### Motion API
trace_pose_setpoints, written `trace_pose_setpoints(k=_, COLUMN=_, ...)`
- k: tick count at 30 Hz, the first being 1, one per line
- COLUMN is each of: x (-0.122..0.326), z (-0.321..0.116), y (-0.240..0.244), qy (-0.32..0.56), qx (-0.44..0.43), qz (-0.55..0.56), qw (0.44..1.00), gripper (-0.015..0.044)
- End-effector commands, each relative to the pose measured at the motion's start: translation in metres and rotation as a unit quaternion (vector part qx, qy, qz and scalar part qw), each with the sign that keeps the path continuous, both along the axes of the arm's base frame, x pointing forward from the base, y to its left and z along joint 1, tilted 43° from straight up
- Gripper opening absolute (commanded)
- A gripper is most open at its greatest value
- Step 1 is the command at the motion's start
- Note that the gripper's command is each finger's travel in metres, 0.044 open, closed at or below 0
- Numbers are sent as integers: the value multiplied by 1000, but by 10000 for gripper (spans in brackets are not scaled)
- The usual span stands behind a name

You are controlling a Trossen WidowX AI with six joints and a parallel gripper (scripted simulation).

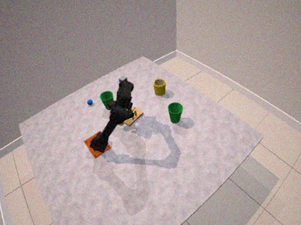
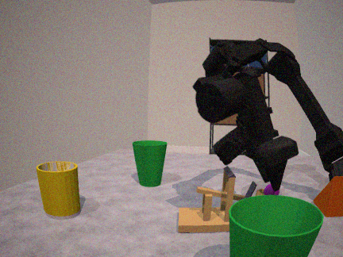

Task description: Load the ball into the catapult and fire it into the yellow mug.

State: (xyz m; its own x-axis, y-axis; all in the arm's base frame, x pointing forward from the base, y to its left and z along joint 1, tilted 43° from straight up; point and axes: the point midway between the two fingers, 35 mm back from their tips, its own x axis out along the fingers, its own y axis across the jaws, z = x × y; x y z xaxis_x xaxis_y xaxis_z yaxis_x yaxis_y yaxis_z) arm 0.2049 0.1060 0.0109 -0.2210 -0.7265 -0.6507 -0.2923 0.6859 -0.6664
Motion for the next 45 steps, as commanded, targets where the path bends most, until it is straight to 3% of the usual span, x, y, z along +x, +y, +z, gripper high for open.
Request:
trace_pose_setpoints(k=1, x=-1, z=20, y=21, qy=-21, qx=31, qz=16, qw=999, gripper=341)
trace_pose_setpoints(k=5, x=-9, z=59, y=53, qy=-49, qx=84, qz=48, qw=994, gripper=440)
trace_pose_setpoints(k=9, x=-19, z=85, y=70, qy=-63, qx=119, qz=67, qw=989, gripper=440)
trace_pose_setpoints(k=12, x=2, z=66, y=71, qy=-64, qx=114, qz=77, qw=988, gripper=440)
trace_pose_setpoints(k=25, x=132, z=67, y=159, qy=-177, qx=207, qz=225, qw=935, gripper=440)
trace_pose_setpoints(k=38, x=258, z=106, y=220, qy=-323, qx=200, qz=348, qw=857, gripper=440)
trace_pose_setpoints(k=45, x=263, z=109, y=221, qy=-331, qx=197, qz=353, qw=853, gripper=440)
